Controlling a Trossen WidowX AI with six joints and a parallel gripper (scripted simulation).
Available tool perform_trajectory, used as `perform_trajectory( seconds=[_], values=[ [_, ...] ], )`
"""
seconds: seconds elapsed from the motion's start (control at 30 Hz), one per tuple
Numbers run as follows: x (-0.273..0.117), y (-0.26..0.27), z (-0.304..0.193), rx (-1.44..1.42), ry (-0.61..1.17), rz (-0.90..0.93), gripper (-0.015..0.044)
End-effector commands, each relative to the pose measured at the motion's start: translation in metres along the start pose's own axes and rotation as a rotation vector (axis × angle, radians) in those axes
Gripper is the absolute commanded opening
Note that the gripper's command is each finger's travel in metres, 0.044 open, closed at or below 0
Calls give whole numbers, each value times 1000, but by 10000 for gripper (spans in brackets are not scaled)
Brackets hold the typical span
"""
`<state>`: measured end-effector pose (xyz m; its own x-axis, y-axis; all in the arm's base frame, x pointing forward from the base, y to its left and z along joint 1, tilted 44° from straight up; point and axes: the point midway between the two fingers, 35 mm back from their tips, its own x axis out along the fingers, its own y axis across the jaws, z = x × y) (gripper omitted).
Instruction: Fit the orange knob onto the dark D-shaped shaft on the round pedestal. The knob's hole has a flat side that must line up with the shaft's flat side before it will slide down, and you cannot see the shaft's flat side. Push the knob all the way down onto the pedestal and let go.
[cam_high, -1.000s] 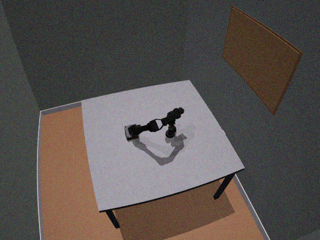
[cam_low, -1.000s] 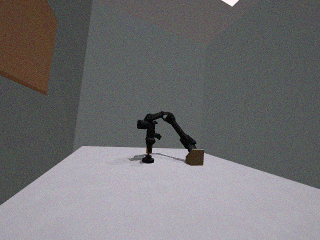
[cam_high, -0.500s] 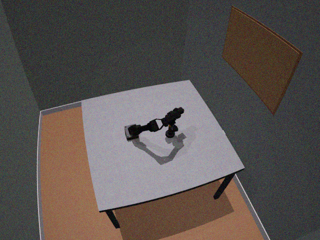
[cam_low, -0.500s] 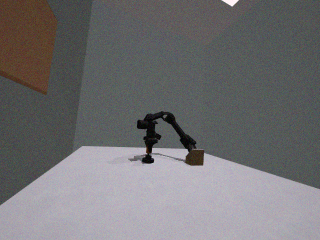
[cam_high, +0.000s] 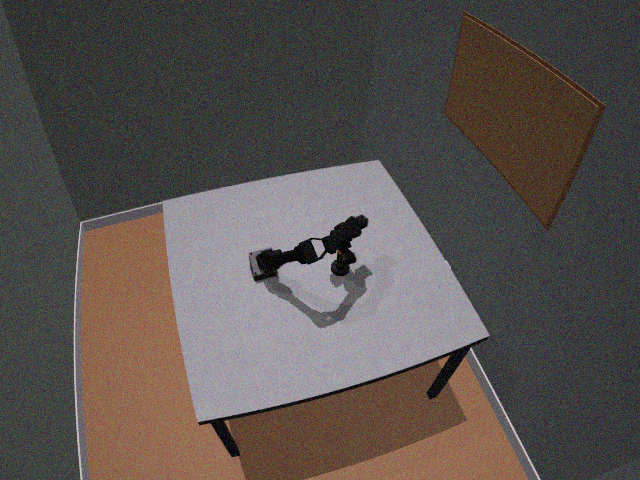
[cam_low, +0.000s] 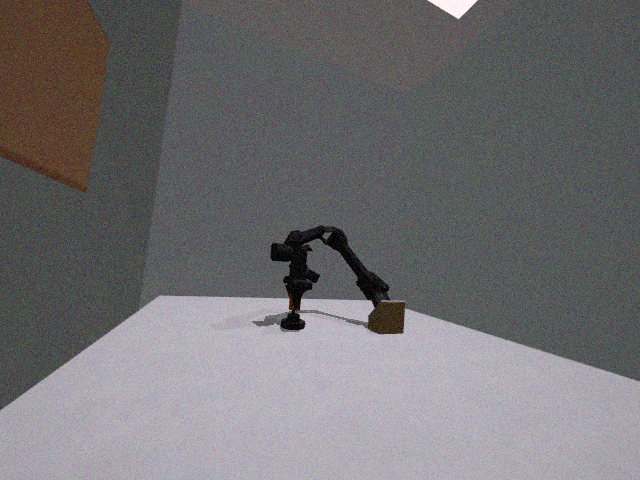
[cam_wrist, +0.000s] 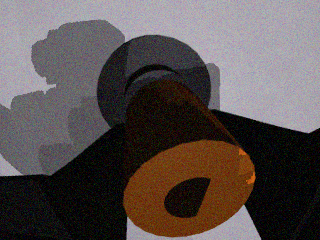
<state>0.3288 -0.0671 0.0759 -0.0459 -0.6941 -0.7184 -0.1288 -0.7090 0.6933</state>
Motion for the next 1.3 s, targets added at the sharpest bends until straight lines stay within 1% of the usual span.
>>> perform_trajectory(
  seconds=[0.0, 0.27, 0.5, 1.27],
  values=[
    [0, 1, 0, -3, 2, 3, 0],
    [-4, 0, -1, -11, 2, 2, 0],
    [-4, -2, -2, -212, 2, 3, 0],
    [0, 0, 0, -212, 2, 3, 0]
  ],
)
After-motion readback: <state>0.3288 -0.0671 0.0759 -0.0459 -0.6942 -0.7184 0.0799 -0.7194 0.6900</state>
